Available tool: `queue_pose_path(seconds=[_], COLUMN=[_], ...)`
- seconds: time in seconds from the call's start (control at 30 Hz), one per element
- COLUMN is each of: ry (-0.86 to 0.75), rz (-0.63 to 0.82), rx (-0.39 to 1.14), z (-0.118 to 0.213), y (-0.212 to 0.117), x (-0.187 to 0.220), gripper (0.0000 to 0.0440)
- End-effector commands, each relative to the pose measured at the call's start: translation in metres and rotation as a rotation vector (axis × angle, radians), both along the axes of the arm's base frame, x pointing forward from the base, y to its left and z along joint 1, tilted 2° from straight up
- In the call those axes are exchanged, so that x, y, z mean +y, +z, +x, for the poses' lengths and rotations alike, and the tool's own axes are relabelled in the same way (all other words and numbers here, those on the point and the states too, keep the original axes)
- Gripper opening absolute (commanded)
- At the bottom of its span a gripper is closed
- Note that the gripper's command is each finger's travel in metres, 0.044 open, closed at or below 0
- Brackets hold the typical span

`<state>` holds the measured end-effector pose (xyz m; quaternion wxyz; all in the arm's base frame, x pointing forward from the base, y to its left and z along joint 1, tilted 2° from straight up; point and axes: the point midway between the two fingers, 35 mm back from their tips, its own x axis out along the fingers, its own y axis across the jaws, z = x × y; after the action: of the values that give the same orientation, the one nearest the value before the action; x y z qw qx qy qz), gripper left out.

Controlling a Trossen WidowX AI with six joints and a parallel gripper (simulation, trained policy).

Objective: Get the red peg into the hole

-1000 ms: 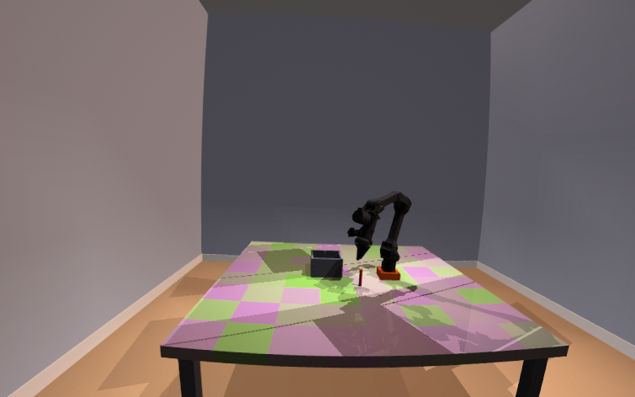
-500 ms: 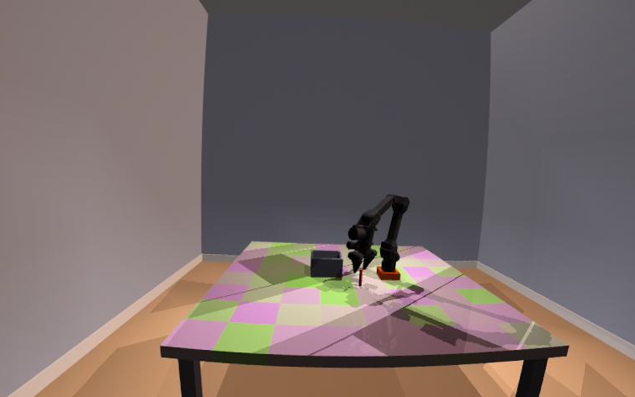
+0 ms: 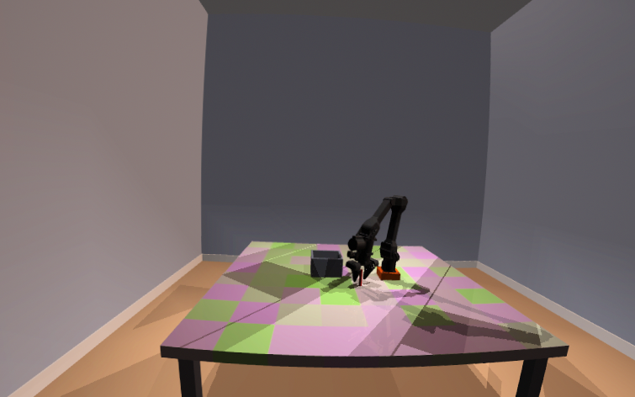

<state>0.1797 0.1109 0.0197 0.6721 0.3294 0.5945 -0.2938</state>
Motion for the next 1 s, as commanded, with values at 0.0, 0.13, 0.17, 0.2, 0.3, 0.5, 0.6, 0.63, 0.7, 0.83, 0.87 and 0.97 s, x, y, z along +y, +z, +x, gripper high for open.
queue_pose_path(seconds=[0.0, 0.13, 0.17, 0.2, 0.3, 0.5, 0.6, 0.63, 0.7, 0.83, 0.87, 0.97], ry=[-0.027, -0.036, -0.038, -0.04, -0.049, -0.016, 0.005, 0.011, 0.024, 0.043, 0.046, 0.051], rz=[0.013, 0.03, 0.035, 0.039, 0.053, 0.018, -0.006, -0.014, -0.029, -0.06, -0.067, -0.086], rx=[0.014, 0.034, 0.04, 0.046, 0.063, -0.009, -0.035, -0.044, -0.062, -0.096, -0.104, -0.127], z=[-0.001, -0.001, -0.001, -0.002, -0.002, 0.011, 0.016, 0.018, 0.022, 0.031, 0.034, 0.042], y=[-0.002, -0.002, -0.002, -0.003, -0.003, 0.013, 0.022, 0.026, 0.033, 0.048, 0.051, 0.063], x=[0.0, 0.001, 0.001, 0.001, 0.0, -0.007, -0.012, -0.013, -0.017, -0.024, -0.026, -0.032], gripper=[0.0241, 0.0136, 0.0109, 0.0083, 0.0013, 0.0, 0.0, 0.0, 0.0, 0.0, 0.0, 0.0])
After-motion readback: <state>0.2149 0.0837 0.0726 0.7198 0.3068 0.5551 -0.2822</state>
